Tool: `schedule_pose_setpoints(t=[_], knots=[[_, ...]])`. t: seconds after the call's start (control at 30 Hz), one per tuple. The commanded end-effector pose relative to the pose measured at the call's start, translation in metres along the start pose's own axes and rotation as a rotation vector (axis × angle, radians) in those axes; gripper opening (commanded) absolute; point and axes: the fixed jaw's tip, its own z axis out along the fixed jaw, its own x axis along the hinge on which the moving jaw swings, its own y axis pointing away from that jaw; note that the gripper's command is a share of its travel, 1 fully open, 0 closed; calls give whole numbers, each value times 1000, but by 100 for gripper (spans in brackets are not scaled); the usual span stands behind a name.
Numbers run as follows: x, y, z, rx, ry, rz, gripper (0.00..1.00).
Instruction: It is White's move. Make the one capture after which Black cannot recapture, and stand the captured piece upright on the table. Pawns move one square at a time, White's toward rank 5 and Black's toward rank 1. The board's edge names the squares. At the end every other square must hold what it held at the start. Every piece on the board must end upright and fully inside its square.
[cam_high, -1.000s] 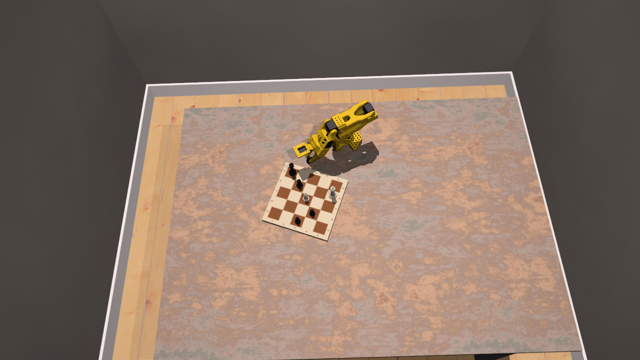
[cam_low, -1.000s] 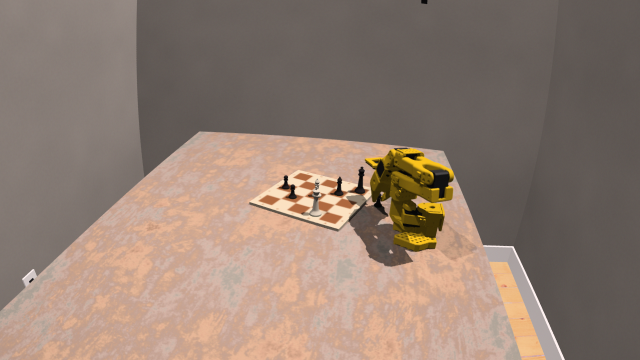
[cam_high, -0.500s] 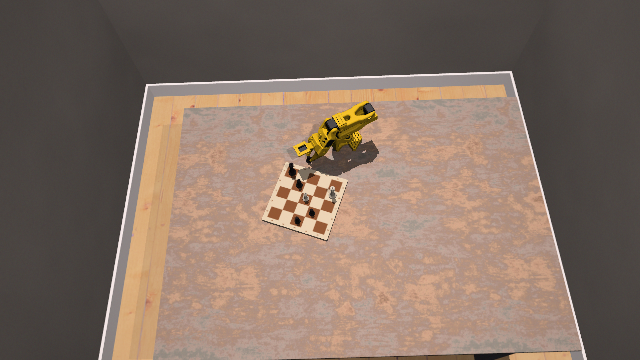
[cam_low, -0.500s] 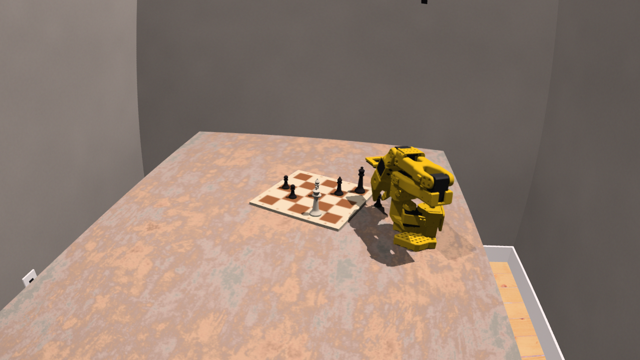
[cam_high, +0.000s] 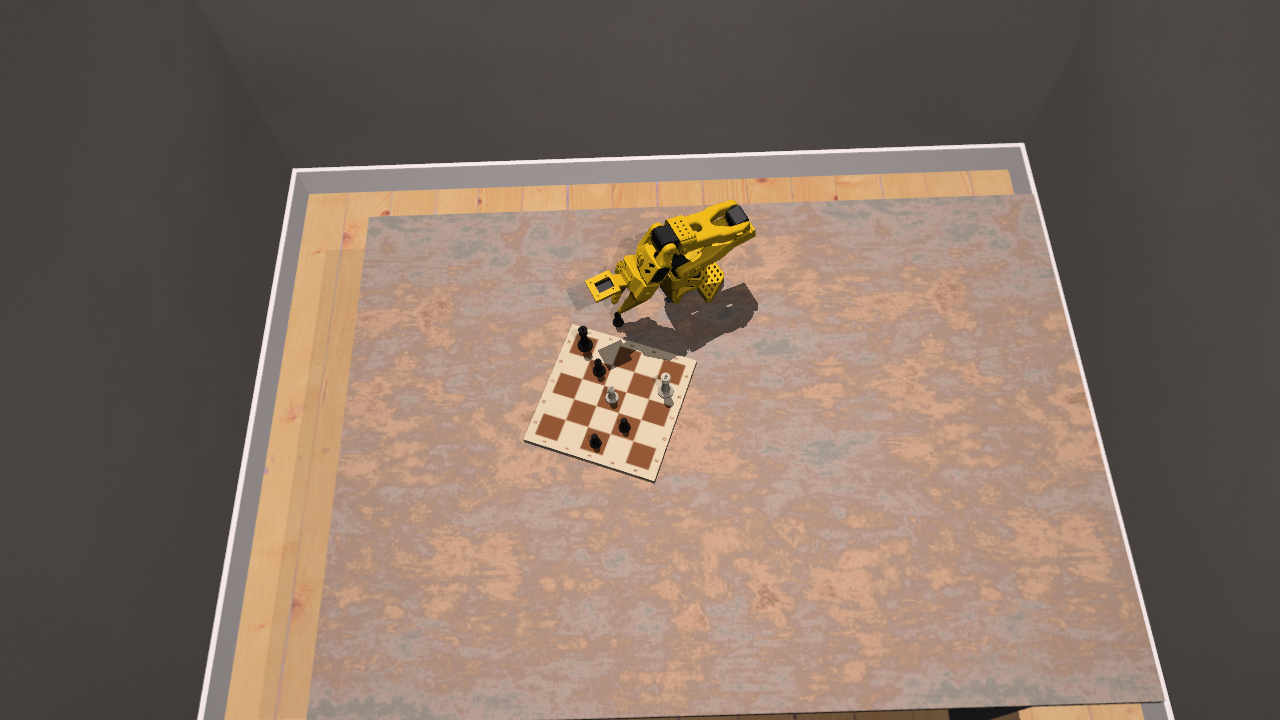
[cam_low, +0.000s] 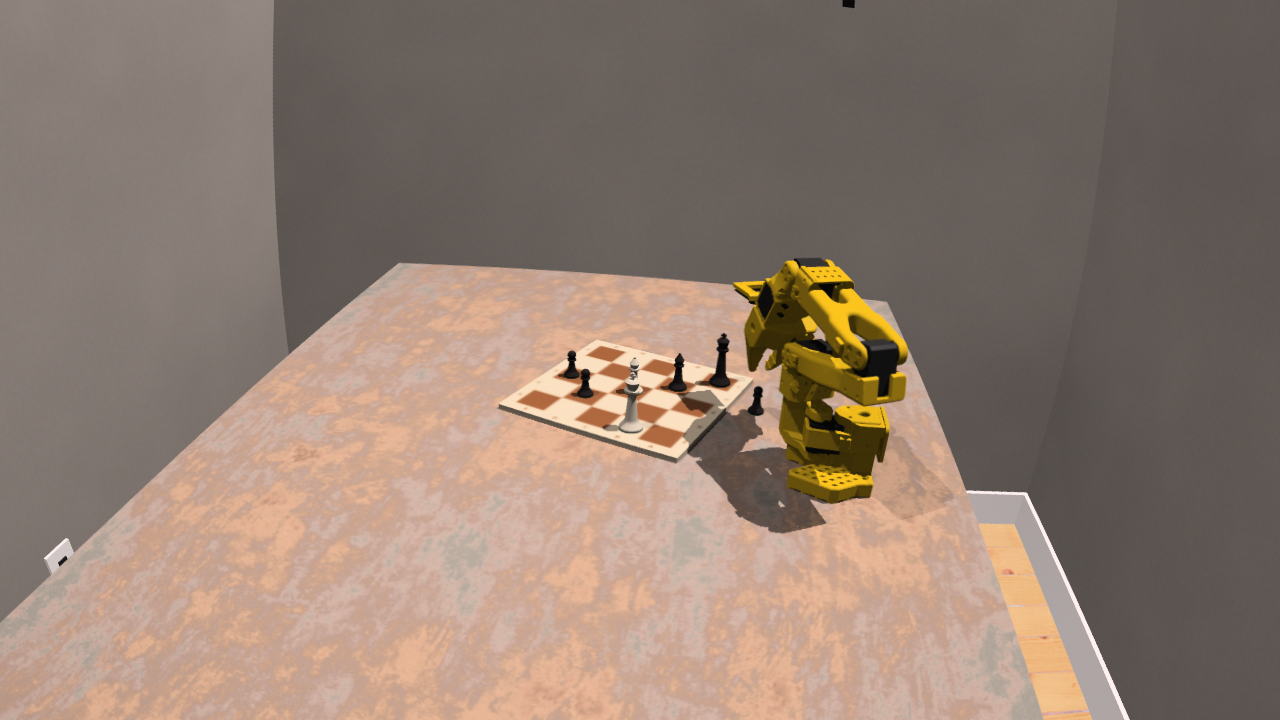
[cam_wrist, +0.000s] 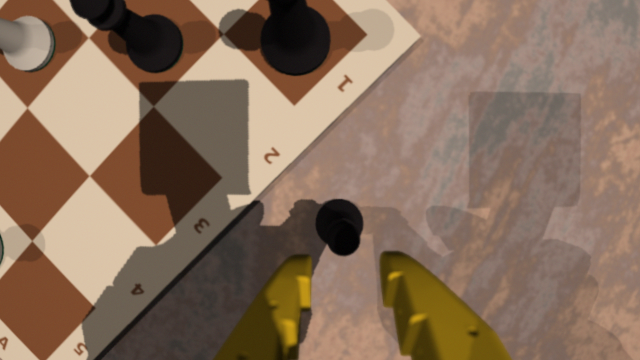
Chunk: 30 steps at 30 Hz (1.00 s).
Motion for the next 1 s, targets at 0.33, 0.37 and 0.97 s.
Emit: schedule_pose_setpoints(t=[0.33,0.37,0.97], knots=[[-13,0,-24,-2,7,4,9],[-13,0,-25,-2,7,4,9],[-20,12,-29,-46,6,-67,10]])
